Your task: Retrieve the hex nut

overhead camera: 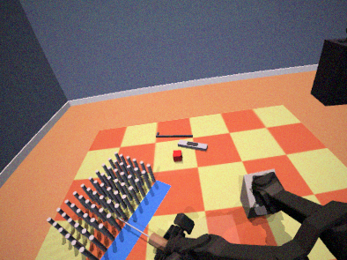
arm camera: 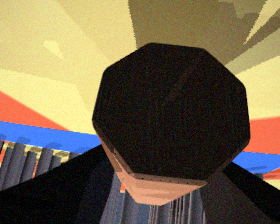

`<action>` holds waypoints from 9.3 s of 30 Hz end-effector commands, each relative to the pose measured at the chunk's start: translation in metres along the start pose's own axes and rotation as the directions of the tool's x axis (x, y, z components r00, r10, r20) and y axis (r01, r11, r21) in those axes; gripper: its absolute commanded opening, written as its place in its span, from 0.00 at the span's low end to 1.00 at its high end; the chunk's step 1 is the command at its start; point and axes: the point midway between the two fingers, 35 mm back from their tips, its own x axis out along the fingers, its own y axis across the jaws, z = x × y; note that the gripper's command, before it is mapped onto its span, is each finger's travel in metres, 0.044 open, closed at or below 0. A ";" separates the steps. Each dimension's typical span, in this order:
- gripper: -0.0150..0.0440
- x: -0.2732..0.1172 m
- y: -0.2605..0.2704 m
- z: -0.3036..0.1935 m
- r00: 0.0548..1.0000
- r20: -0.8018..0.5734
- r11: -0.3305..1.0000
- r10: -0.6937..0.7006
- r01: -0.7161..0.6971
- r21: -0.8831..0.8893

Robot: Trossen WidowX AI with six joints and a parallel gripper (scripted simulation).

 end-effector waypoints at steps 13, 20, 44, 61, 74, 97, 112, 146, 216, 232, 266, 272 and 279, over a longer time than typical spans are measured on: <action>0.25 0.009 -0.002 -0.010 1.000 -0.006 1.000 -0.004 0.004 -0.003; 0.25 0.013 -0.003 -0.013 1.000 -0.007 1.000 -0.004 0.004 -0.003; 0.25 0.025 -0.003 -0.025 1.000 -0.009 1.000 -0.006 0.006 -0.003; 0.25 0.034 -0.003 -0.034 1.000 -0.010 1.000 -0.007 0.007 -0.003; 0.25 0.040 -0.003 -0.041 1.000 -0.011 1.000 -0.007 0.007 -0.003; 0.25 0.052 -0.003 -0.053 1.000 -0.012 1.000 -0.008 0.008 -0.003; 0.25 0.060 -0.003 -0.061 1.000 -0.013 1.000 -0.009 0.009 -0.002; 0.25 0.075 -0.001 -0.075 1.000 -0.015 1.000 -0.010 0.010 -0.002; 0.25 0.089 0.000 -0.058 1.000 -0.005 1.000 -0.005 0.005 0.009; 0.25 0.080 -0.002 -0.051 1.000 -0.005 1.000 -0.007 0.007 0.008; 0.25 0.063 -0.002 -0.035 1.000 -0.004 1.000 -0.007 0.007 0.010; 0.25 0.060 -0.002 -0.032 1.000 -0.004 1.000 -0.007 0.007 0.011; 0.25 0.056 -0.002 -0.028 1.000 -0.004 1.000 -0.007 0.007 0.011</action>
